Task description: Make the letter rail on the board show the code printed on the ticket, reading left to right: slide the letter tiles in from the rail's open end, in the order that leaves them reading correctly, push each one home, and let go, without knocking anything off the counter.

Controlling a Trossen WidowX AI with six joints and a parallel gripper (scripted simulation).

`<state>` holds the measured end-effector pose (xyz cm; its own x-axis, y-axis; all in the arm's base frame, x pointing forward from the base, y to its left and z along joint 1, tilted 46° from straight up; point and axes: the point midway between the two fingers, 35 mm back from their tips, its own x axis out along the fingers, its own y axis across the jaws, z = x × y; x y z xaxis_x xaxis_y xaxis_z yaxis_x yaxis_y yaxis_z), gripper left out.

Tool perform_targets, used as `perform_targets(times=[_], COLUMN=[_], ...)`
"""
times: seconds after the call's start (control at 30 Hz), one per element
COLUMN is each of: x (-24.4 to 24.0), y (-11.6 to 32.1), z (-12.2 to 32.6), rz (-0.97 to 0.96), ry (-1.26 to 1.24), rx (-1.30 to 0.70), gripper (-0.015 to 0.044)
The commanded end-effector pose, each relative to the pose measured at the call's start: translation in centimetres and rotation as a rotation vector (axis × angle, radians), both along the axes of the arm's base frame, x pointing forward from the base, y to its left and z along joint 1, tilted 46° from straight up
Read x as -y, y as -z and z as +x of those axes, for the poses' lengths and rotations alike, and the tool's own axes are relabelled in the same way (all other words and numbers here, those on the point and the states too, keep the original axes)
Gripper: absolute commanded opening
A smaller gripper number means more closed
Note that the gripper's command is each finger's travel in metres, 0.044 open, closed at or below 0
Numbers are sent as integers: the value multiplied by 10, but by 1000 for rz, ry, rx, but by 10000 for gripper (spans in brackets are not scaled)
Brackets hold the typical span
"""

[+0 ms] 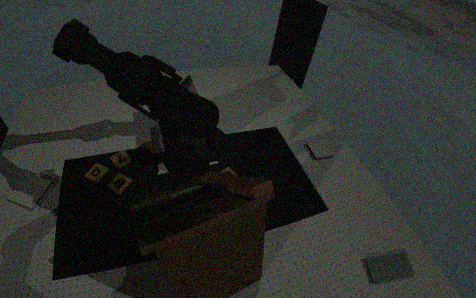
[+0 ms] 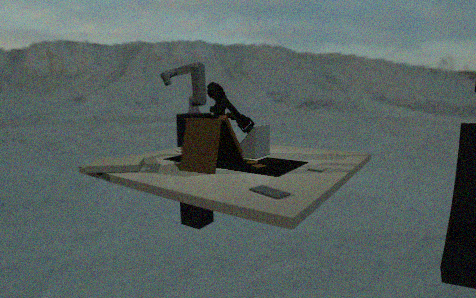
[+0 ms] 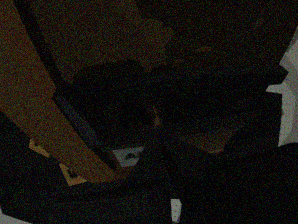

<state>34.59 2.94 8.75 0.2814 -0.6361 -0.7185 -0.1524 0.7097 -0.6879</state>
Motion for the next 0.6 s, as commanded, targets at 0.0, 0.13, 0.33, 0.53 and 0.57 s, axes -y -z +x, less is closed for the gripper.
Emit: perform_targets(times=[0.0, 0.13, 0.33, 0.53, 0.57], x=[9, 11, 10, 11, 11], y=[-12, -15, -13, -10, -10], z=[5, 5, 5, 8, 8], rz=[-40, -48, -48, -48, -48], ry=[134, 152, 152, 152, 152], rx=[-105, -120, -120, -120, -120], gripper=[0, 0, 0, 0, 0])
